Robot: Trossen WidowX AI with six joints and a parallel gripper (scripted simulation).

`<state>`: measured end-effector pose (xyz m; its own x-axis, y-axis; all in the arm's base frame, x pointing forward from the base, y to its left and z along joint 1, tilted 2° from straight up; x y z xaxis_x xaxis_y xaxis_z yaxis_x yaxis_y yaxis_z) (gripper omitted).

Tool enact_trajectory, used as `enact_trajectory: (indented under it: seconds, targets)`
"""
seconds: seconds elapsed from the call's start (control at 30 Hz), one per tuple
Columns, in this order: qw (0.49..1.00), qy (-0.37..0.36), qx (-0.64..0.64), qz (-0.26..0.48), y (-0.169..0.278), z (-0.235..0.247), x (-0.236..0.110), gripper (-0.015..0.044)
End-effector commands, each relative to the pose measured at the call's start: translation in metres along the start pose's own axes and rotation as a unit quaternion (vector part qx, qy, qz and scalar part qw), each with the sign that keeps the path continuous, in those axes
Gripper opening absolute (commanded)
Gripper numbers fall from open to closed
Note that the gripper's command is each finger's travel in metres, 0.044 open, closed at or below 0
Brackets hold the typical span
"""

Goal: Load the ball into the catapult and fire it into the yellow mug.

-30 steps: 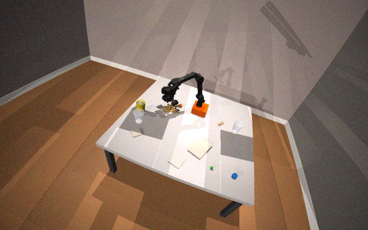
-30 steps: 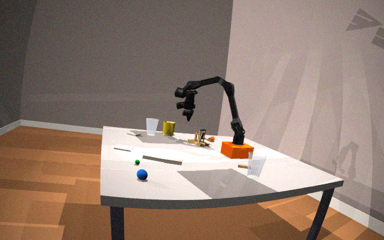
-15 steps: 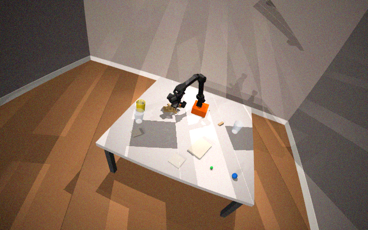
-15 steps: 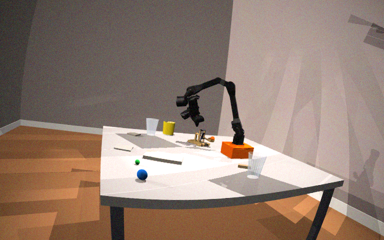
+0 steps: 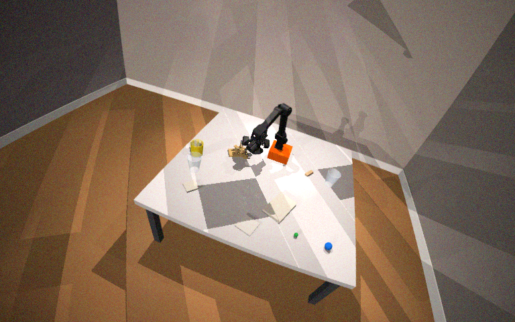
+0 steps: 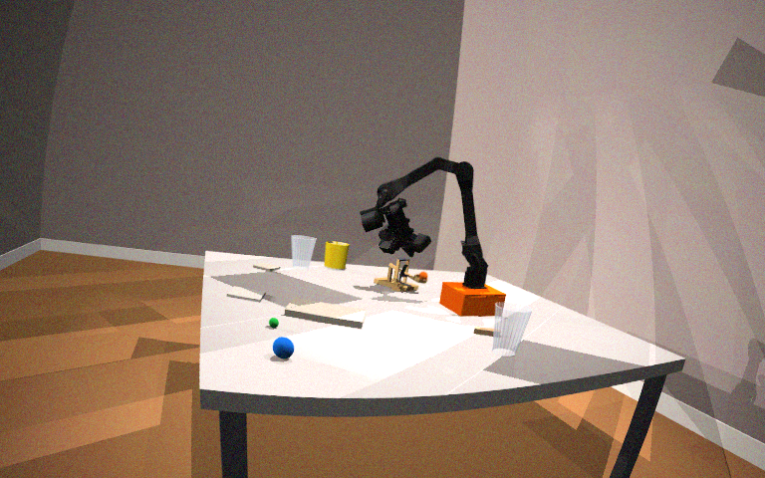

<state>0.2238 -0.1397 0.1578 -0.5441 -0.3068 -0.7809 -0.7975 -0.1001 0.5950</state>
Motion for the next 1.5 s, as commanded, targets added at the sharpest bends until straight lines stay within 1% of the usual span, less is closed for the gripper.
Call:
enact_trajectory:
  seconds: [0.0,0.27,1.47]
  targets:
    - [0.998,0.014,-0.051,0.027,0.005,0.014,0.003,0.0000]
    - [0.997,0.016,-0.061,0.032,0.003,0.016,0.006,0.0000]
    - [0.997,0.016,-0.061,0.032,-0.040,0.024,0.047,0.0000]
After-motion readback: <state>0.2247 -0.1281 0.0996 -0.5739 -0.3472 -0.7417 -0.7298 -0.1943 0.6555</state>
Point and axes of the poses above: the point midway between the two fingers, 35 mm back from their tips, its own x axis out along the fingers, its own z axis across the jaws, y = z × x, the point moved 9 cm from there along -x, back along the fingers, and after that the axes turned 10 degrees about x, right-handed, at the moved point
